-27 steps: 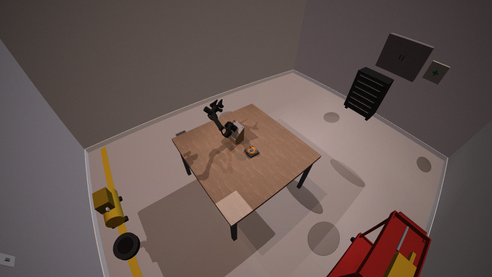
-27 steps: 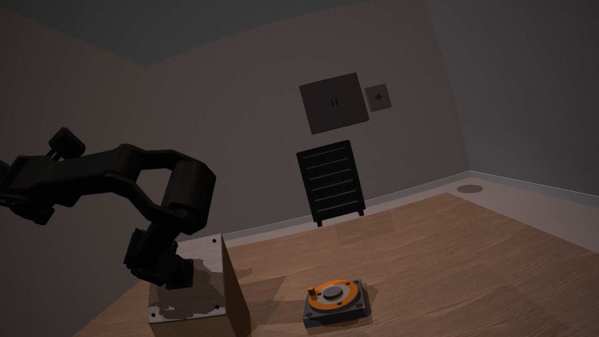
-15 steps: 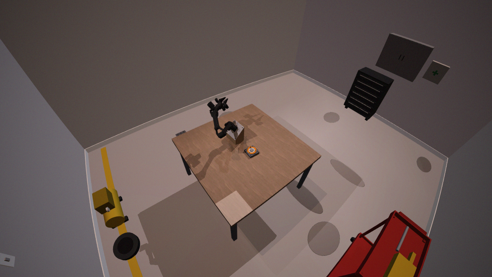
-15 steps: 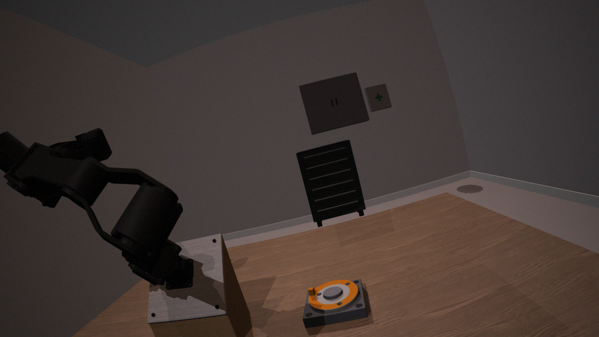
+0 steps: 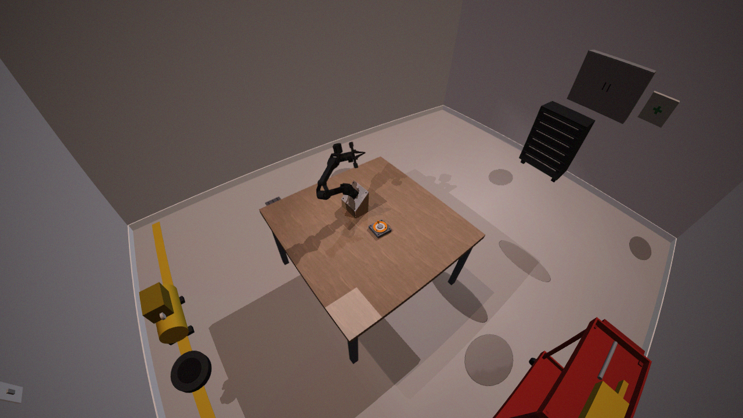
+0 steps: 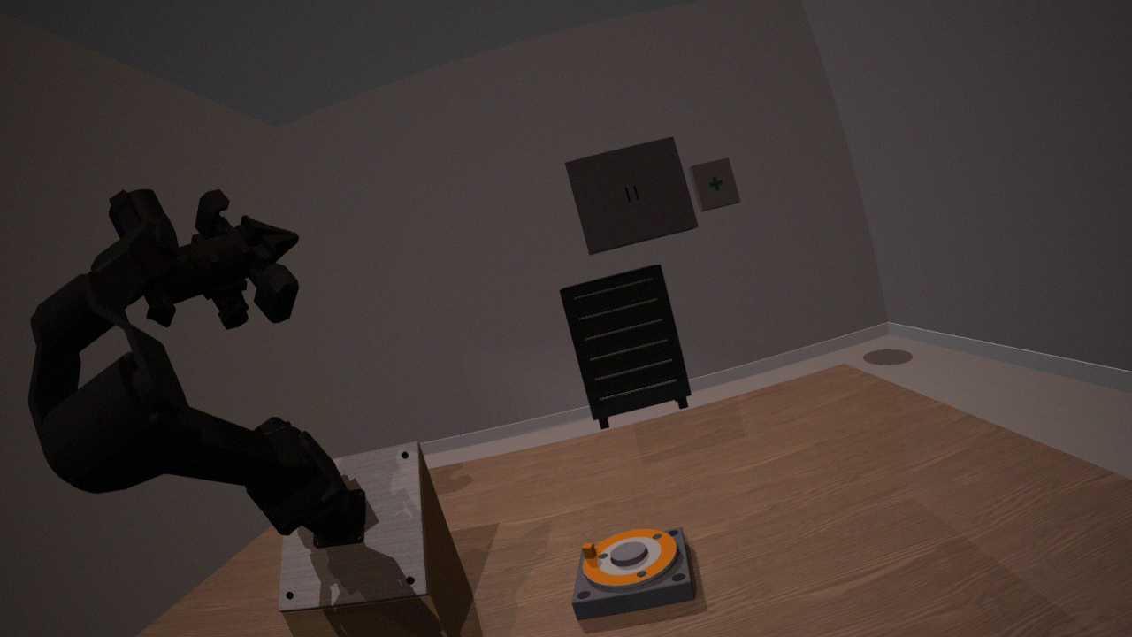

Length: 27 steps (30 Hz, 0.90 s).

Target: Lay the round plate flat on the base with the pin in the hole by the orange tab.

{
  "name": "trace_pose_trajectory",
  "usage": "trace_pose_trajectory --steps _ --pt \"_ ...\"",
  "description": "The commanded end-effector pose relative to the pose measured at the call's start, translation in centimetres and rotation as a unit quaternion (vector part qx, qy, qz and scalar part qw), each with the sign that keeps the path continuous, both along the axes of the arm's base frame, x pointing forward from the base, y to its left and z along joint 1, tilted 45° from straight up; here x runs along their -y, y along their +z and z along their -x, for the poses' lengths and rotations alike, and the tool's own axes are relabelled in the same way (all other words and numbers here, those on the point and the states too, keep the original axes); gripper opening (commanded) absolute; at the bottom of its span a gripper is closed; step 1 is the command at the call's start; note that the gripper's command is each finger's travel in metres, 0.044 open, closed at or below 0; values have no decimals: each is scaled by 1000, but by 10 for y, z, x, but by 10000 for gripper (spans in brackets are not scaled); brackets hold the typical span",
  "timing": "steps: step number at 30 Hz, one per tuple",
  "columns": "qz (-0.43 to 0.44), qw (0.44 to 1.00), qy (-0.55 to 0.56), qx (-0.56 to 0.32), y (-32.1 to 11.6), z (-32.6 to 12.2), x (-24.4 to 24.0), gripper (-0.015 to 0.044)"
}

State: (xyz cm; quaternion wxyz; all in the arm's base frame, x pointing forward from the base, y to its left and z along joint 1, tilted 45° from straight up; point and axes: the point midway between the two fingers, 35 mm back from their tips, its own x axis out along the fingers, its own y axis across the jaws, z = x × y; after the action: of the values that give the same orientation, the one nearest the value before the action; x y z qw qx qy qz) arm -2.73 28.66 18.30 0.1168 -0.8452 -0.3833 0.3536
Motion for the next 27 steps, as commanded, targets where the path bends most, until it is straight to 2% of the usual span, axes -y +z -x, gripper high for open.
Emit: trace_pose_trajectory --steps 1,5,8,13,15,21,23,27 --pt "-12 987 -145 -65 -21 -46 -6 0" --pt "-44 940 -314 -128 -47 -101 -1 0" --pt "-51 917 -366 -151 -57 -118 8 0" --pt "-105 815 -537 -193 -84 -173 31 0" --pt "-115 797 -560 -195 -87 -181 36 0" --pt "-202 614 -736 -203 -120 -240 88 0" --pt "-212 590 -752 -203 -124 -245 95 0" --pt "-274 436 -836 -193 -148 -271 139 0"
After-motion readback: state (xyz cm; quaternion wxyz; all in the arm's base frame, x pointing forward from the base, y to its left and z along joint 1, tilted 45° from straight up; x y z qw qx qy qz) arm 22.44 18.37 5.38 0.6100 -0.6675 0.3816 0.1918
